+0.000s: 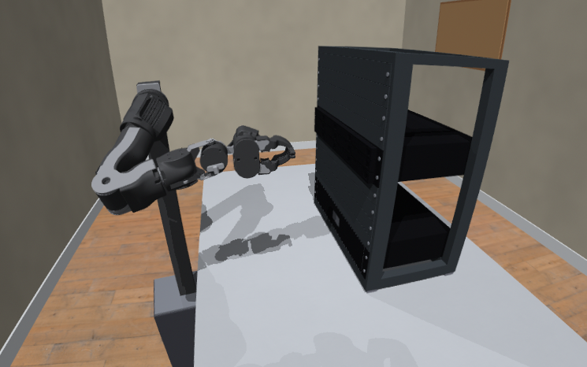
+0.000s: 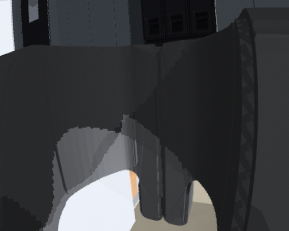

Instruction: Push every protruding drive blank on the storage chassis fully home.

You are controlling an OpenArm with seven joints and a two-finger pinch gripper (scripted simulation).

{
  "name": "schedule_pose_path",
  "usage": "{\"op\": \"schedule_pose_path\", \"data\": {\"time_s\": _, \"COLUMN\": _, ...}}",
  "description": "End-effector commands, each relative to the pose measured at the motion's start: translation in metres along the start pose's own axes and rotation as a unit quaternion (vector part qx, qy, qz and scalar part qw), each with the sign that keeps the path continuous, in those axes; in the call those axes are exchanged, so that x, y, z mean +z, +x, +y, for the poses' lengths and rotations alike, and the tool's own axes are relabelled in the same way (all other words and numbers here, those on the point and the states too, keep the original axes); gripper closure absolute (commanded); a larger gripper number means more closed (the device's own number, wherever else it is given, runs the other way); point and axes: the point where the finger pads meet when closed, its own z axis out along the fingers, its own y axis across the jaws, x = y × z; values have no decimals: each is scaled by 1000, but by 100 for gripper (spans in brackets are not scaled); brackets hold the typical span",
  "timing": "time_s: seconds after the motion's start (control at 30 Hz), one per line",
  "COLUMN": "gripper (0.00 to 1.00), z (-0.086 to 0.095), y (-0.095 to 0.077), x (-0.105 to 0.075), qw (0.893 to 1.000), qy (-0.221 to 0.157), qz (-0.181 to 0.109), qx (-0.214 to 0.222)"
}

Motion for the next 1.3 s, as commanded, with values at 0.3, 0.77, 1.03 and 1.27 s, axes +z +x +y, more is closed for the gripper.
{"op": "schedule_pose_path", "data": {"time_s": 0.3, "gripper": 100, "z": 0, "y": 2, "x": -43, "qw": 1000, "qy": 2, "qz": 8, "qx": -5}}
{"op": "schedule_pose_path", "data": {"time_s": 0.77, "gripper": 100, "z": 0, "y": 1, "x": -87, "qw": 1000, "qy": 2, "qz": 7, "qx": -6}}
{"op": "schedule_pose_path", "data": {"time_s": 1.03, "gripper": 100, "z": 0, "y": 0, "x": -97, "qw": 1000, "qy": 2, "qz": 7, "qx": -6}}
{"op": "schedule_pose_path", "data": {"time_s": 1.27, "gripper": 100, "z": 0, "y": 0, "x": -98, "qw": 1000, "qy": 2, "qz": 6, "qx": -6}}
